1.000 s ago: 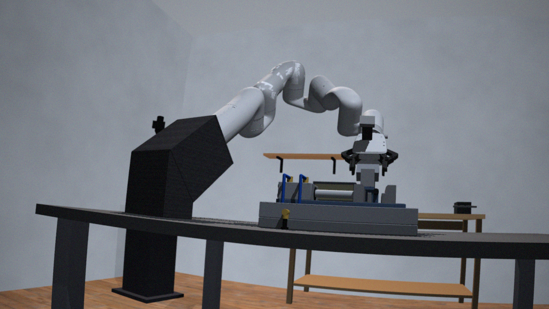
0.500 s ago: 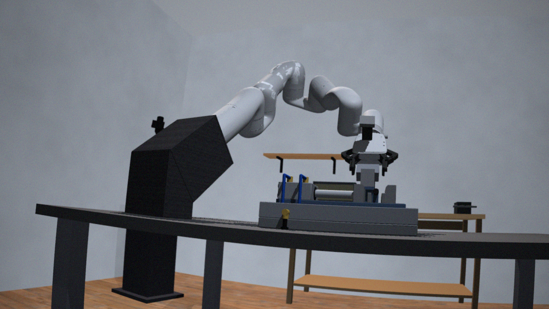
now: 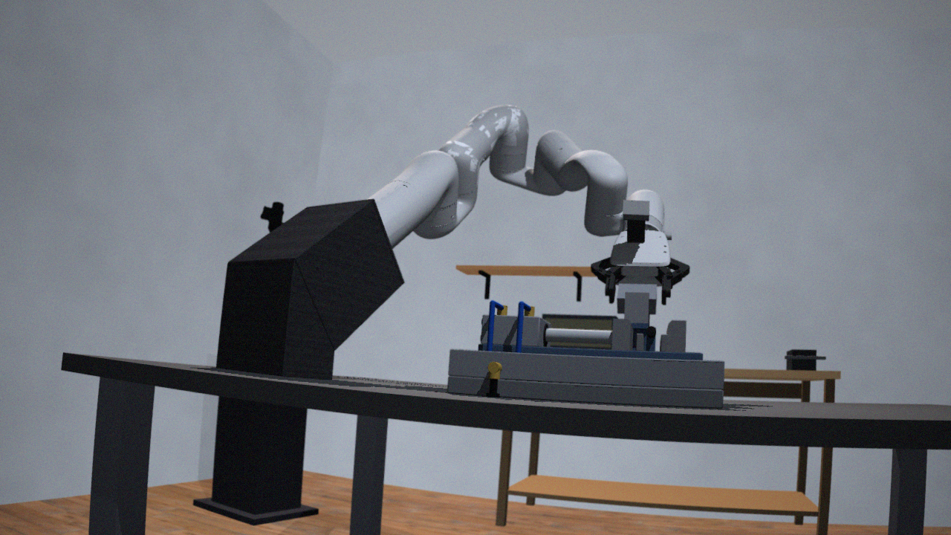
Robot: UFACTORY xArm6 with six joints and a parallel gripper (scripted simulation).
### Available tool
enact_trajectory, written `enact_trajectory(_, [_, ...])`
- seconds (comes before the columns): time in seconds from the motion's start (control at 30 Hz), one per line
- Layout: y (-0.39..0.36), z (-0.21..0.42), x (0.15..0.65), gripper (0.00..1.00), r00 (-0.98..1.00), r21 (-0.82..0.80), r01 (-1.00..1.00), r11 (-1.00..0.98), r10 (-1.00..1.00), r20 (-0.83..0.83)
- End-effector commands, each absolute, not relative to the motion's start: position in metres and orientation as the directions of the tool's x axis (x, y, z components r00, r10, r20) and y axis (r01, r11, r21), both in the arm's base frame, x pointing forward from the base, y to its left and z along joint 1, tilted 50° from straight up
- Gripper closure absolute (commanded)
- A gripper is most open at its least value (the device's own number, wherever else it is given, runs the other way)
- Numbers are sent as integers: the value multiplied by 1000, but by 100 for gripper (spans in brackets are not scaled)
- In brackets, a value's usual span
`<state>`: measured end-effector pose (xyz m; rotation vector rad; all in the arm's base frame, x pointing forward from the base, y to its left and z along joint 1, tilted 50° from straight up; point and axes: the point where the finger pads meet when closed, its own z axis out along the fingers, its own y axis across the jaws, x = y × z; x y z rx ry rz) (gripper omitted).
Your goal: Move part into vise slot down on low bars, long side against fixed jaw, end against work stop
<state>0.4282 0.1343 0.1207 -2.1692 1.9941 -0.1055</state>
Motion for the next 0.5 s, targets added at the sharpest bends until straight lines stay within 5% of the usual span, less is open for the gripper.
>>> enact_trajectory(0.0, [134, 121, 429, 11, 90, -192, -979, -74, -993, -78])
enact_trajectory(0.47, [137, 119, 428, 11, 91, -191, -979, -74, -993, -81])
